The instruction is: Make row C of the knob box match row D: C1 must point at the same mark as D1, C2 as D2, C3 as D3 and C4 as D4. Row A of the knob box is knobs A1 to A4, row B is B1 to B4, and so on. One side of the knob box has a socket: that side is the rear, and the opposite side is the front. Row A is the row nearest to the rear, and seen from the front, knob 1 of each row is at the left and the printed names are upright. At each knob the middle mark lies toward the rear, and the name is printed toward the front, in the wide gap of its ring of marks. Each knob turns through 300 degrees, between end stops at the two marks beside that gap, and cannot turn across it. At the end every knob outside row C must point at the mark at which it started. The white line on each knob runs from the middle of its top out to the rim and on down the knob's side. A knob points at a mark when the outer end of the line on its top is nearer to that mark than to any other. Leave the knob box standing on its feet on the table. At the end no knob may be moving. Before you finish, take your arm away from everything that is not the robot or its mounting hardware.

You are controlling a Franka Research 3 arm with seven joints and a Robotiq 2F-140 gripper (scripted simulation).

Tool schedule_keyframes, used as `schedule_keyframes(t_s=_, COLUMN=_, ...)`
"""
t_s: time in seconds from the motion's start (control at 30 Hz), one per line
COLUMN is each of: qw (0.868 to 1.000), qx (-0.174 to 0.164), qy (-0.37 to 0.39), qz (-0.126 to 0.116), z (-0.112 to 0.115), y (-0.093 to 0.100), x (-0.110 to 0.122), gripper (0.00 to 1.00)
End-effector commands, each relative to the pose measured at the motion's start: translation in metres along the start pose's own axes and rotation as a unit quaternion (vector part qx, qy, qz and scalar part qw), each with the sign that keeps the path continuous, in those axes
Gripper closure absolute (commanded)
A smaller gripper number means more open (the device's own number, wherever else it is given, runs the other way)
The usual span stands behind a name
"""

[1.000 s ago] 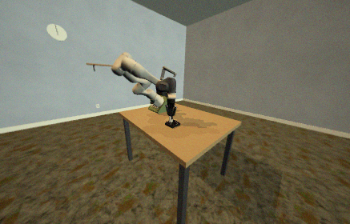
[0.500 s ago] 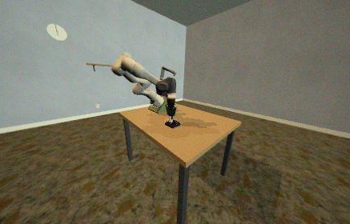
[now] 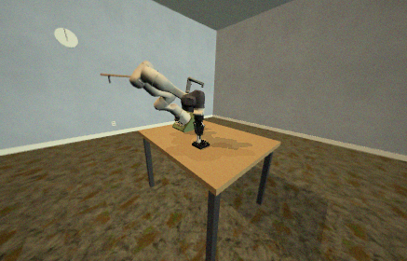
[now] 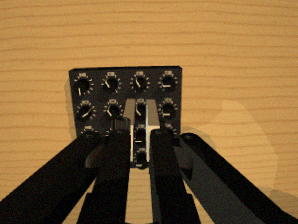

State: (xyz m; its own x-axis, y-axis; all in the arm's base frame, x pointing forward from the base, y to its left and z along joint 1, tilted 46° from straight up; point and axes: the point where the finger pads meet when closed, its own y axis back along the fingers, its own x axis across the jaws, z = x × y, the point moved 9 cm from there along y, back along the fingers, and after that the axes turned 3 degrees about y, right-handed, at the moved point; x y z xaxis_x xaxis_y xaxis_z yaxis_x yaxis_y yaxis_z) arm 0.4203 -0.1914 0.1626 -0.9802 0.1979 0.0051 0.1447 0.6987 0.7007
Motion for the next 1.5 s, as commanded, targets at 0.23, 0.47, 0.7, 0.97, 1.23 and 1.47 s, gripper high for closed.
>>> schedule_keyframes(t_s=0.23, qw=0.998, qx=0.001, qy=-0.070, qz=-0.001, z=0.0008, y=-0.0013, x=0.0007, gripper=0.95)
schedule_keyframes(t_s=0.47, qw=0.998, qx=0.001, qy=-0.070, qz=-0.001, z=0.0008, y=-0.0013, x=0.0007, gripper=0.95)
schedule_keyframes(t_s=0.7, qw=0.998, qx=0.001, qy=-0.070, qz=-0.001, z=0.0008, y=-0.0013, x=0.0007, gripper=0.88)
schedule_keyframes(t_s=0.97, qw=0.998, qx=0.001, qy=-0.070, qz=-0.001, z=0.0008, y=-0.0013, x=0.0007, gripper=0.88)
schedule_keyframes(t_s=1.23, qw=0.998, qx=0.001, qy=-0.070, qz=-0.001, z=0.0008, y=-0.0007, x=0.0007, gripper=0.88)
schedule_keyframes(t_s=1.47, qw=0.998, qx=0.001, qy=-0.070, qz=-0.001, z=0.0008, y=0.0064, x=0.0007, gripper=0.88)
